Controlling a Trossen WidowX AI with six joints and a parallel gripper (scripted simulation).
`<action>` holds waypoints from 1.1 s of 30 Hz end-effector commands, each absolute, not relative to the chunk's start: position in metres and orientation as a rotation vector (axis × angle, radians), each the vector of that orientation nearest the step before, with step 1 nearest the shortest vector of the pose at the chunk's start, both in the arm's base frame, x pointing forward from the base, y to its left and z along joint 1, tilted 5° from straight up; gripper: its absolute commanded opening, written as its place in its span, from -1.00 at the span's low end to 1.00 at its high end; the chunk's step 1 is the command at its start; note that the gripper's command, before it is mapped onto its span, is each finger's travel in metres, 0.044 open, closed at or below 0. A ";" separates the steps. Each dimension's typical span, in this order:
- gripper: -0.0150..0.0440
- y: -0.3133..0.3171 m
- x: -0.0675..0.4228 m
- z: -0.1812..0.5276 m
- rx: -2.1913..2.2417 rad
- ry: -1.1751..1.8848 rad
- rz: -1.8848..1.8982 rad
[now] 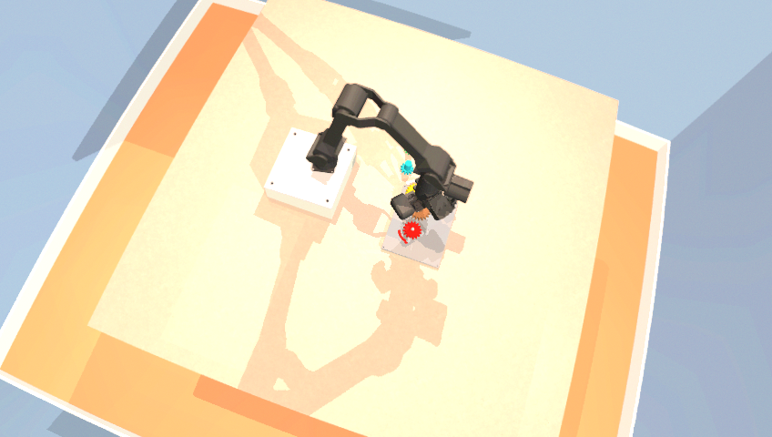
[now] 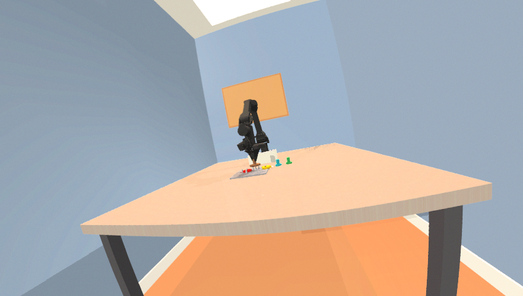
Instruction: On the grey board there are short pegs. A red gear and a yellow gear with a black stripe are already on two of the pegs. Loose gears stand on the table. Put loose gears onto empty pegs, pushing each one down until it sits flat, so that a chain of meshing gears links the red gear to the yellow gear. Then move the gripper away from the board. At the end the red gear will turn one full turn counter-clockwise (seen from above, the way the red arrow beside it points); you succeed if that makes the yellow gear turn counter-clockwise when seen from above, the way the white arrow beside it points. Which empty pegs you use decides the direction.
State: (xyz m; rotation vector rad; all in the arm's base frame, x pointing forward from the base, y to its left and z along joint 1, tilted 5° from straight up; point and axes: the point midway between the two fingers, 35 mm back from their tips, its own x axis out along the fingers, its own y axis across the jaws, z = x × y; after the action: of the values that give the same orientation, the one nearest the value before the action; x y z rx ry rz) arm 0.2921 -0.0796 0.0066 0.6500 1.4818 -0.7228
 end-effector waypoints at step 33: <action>-0.49 -0.079 0.290 -0.017 0.697 1.470 -0.778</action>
State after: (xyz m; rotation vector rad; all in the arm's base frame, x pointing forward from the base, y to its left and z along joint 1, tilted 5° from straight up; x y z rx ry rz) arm 0.2904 -0.0795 -0.0155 0.7380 1.4541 -0.8184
